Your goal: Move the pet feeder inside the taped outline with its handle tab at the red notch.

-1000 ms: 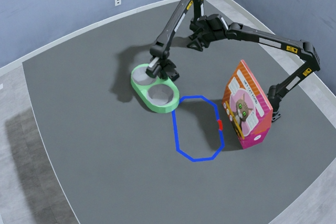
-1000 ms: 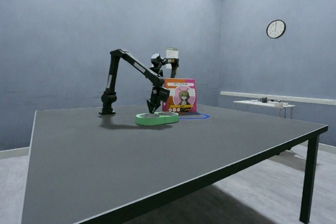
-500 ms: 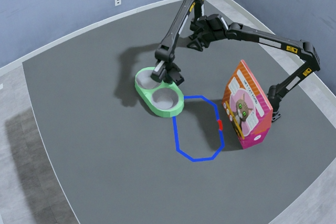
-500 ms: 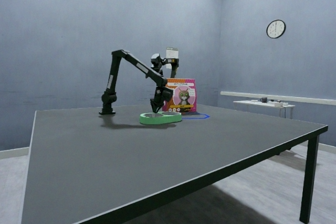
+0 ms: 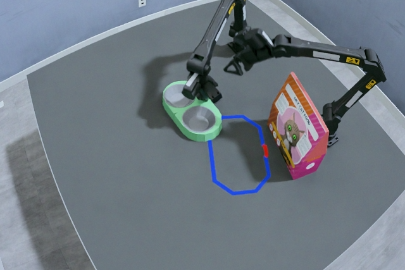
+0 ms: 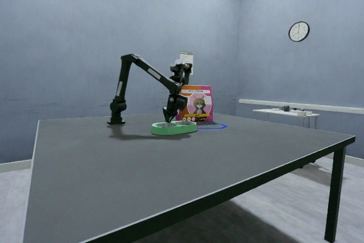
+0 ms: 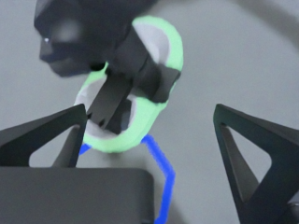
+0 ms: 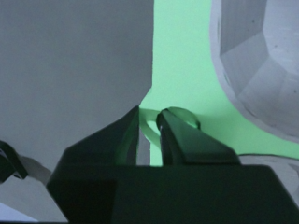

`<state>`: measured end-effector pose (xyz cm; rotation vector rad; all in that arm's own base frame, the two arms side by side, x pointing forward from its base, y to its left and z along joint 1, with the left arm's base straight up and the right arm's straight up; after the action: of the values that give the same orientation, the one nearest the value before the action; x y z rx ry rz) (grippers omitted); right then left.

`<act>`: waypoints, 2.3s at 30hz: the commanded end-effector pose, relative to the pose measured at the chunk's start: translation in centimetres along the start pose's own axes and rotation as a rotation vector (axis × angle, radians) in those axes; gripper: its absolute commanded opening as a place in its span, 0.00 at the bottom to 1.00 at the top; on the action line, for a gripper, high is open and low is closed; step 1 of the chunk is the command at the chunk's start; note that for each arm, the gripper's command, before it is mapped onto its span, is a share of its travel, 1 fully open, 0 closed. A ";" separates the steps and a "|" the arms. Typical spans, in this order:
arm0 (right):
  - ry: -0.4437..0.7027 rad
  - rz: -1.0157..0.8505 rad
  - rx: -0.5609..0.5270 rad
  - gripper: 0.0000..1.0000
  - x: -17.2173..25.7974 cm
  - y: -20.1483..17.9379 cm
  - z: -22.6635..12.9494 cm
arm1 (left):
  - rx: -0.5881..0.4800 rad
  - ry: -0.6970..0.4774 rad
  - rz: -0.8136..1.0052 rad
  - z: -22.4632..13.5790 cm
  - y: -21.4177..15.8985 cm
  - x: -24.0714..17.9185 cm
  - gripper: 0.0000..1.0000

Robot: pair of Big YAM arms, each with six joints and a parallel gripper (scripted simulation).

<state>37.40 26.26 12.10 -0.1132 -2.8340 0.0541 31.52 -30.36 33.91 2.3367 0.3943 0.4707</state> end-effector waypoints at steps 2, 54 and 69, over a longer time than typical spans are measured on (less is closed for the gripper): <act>-0.028 0.010 -0.025 0.10 -0.8 0.6 -1.1 | 0.057 -0.073 0.213 -1.4 -2.1 5.3 1.00; -0.033 0.063 -0.038 0.10 -0.8 3.0 -0.9 | -0.411 -0.384 0.209 -11.4 -15.0 14.2 1.00; -0.026 0.109 -0.064 0.10 0.6 7.6 -0.7 | -0.411 -0.384 0.209 -11.4 -15.0 14.2 1.00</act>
<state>36.33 31.52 12.10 -0.2635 -2.8231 0.0424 36.18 -7.46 32.48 2.0175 -0.0767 0.1093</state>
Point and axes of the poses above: on each arm, the point where the finger pads meet when closed, its own z axis out along the fingers, its own x axis across the jaws, y = z × x, the point moved 8 cm from there along -z, back along the fingers, and after that the axes turned 9 degrees about z, right-handed, at the moved point
